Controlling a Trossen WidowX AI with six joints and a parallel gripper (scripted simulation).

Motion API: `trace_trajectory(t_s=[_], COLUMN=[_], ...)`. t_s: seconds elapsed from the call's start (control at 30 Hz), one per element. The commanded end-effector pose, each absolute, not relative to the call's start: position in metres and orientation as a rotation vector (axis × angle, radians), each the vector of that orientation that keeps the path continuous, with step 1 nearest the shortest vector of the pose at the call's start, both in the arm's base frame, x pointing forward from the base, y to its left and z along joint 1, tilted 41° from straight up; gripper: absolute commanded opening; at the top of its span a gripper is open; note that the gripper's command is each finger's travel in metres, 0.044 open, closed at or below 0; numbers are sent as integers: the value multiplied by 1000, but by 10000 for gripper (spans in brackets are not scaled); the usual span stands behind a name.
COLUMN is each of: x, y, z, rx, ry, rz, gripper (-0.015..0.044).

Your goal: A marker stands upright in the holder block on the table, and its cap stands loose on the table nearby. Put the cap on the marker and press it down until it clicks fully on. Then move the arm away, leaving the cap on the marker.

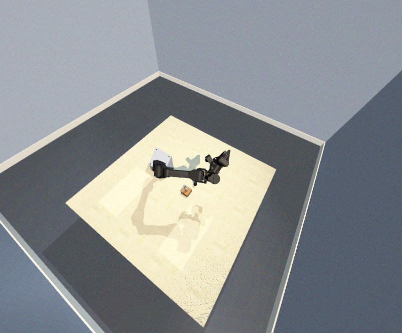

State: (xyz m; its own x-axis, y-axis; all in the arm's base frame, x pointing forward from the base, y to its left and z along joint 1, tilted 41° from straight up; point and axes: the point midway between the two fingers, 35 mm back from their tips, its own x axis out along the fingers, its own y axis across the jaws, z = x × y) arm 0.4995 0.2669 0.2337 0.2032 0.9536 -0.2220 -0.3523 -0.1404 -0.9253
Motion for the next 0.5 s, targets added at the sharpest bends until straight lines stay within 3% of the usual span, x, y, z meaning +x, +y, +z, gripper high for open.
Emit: trace_trajectory(t_s=[0.0,0.17,0.3,0.47], x=[500,505,496,484], y=[267,255,236,218], z=[231,166,109,73], rx=[-1175,-864,-598,-432], ry=[-664,-25,481,782], rz=[1304,1293,1135,958], gripper=[374,245,245,245])
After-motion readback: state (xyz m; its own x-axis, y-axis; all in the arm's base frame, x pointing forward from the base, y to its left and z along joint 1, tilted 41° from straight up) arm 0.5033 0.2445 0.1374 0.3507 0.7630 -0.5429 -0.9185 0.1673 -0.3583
